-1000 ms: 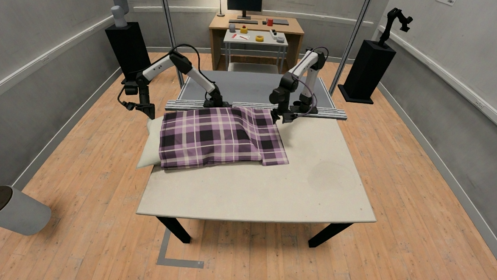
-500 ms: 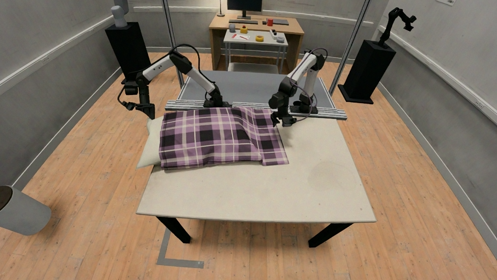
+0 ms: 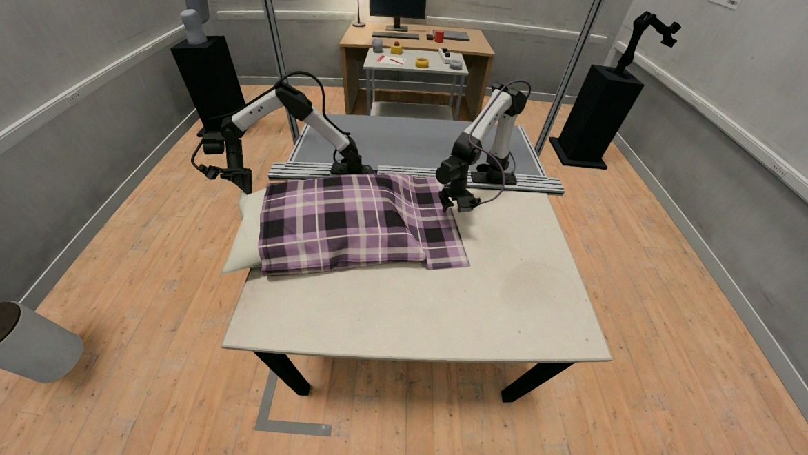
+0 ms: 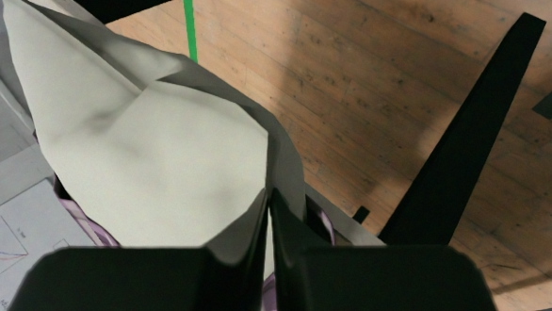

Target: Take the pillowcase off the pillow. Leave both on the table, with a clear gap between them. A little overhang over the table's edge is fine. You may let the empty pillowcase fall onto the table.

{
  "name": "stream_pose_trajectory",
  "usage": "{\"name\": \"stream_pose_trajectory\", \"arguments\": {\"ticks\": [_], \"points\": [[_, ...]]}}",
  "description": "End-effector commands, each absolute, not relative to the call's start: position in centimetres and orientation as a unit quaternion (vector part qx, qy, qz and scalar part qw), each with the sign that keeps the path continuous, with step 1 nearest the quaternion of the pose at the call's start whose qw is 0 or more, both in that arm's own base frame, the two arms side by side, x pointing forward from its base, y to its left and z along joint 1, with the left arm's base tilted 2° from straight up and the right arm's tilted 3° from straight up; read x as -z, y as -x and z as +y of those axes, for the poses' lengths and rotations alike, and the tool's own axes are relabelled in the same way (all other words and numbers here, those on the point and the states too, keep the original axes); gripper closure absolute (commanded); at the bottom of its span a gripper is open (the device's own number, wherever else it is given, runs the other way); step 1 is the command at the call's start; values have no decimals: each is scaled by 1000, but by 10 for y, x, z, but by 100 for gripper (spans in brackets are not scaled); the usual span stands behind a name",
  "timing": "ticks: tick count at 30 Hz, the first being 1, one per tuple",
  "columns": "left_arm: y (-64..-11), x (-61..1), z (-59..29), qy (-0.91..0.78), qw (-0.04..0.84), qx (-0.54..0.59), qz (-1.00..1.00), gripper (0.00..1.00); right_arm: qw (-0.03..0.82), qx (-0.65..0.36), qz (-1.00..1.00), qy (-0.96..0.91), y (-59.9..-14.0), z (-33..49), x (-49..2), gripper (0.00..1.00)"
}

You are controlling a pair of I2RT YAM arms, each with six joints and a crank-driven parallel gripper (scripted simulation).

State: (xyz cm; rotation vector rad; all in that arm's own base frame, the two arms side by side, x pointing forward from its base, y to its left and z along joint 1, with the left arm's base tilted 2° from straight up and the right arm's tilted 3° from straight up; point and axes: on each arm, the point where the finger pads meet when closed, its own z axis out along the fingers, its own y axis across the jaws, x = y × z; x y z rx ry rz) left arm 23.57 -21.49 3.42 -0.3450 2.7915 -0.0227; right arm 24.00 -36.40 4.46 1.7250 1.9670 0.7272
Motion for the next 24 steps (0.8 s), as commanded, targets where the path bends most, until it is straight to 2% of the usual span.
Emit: {"name": "stream_pose_trajectory", "arguments": {"ticks": [1,24], "points": [[-241,-38,-220,121,181,26,976,37,197,-267,714,-616,-242,-352,-40,99],[-244,-34,-221,123,182,25,975,37,197,-267,714,-616,-242,-352,-40,99]]}}
